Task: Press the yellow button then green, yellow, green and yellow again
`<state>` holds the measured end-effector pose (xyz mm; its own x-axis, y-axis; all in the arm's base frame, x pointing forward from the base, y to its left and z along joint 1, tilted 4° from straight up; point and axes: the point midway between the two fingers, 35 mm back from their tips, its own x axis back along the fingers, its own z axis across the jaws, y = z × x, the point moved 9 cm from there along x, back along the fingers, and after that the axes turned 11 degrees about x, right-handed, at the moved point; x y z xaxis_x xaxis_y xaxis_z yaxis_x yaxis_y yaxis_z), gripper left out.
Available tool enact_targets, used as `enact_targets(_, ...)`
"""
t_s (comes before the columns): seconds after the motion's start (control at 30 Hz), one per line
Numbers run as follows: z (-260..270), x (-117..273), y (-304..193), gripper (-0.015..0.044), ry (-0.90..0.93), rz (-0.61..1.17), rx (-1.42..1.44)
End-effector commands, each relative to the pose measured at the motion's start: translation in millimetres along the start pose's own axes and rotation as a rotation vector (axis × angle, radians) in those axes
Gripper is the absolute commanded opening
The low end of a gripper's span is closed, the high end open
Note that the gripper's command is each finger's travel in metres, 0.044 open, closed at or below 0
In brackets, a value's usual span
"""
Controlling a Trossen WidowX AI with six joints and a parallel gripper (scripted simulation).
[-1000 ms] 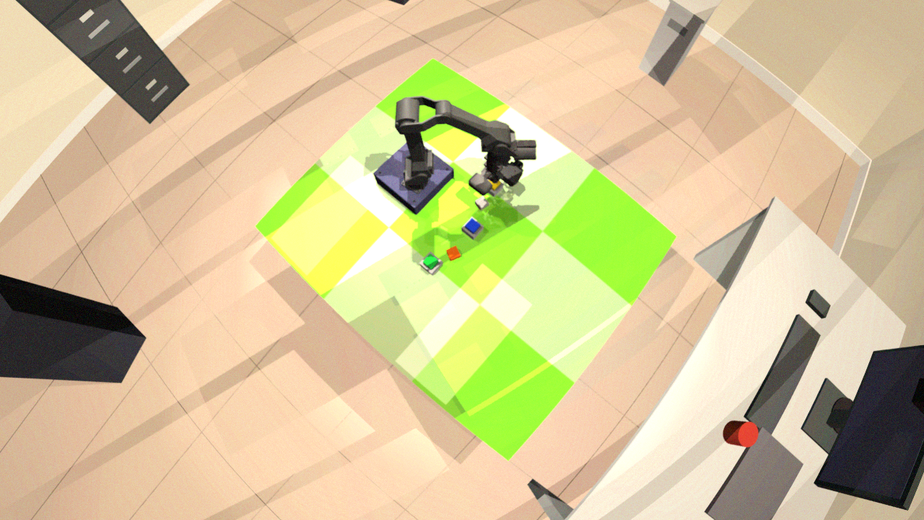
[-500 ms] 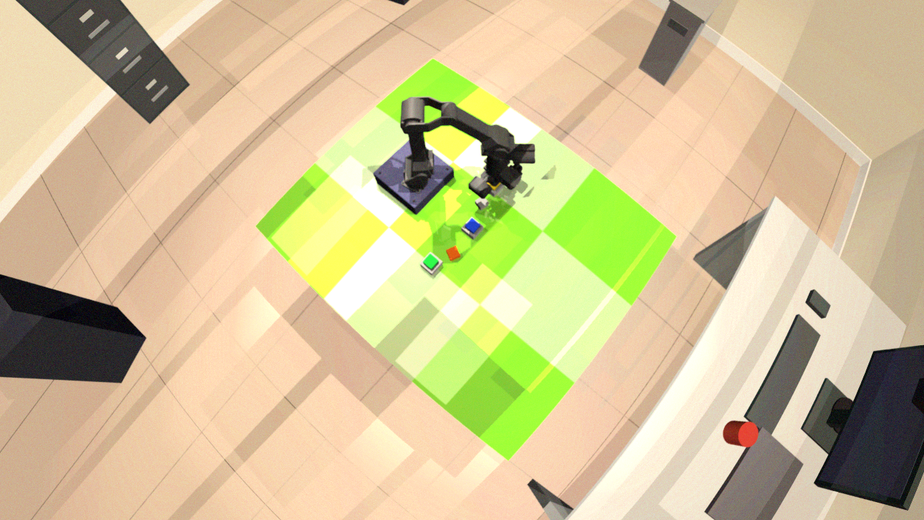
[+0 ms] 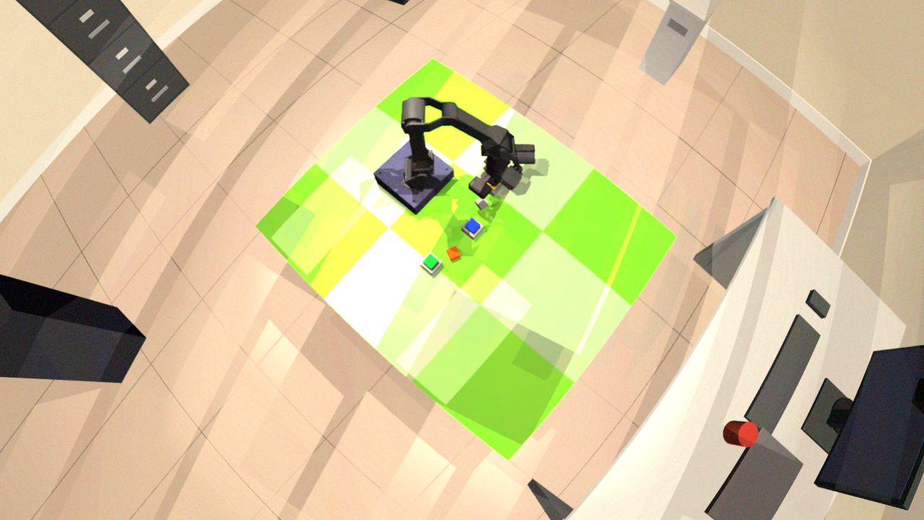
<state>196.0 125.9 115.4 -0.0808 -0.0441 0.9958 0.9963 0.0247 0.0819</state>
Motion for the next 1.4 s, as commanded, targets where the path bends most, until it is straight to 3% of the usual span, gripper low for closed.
enact_targets(0.0, -1, -1, -1, 0.0020, -0.006, 0.003, -0.005)
enact_targets(0.17, 0, 30, 0, 0.0020, -0.005, 0.003, -0.005)
enact_targets(0.33, 0, 35, 0, 0.0020, -0.006, 0.003, -0.005)
enact_targets(0.5, 0, 92, 0, 0.0020, -0.005, 0.003, -0.005)
enact_targets(0.7, -6, 94, 4, 0.0020, -0.007, 0.003, -0.005)
enact_targets(1.03, -107, 92, 40, 0.0020, -0.023, 0.013, -0.004)
enact_targets(1.37, -220, 95, 25, 0.0020, -0.027, 0.016, -0.003)
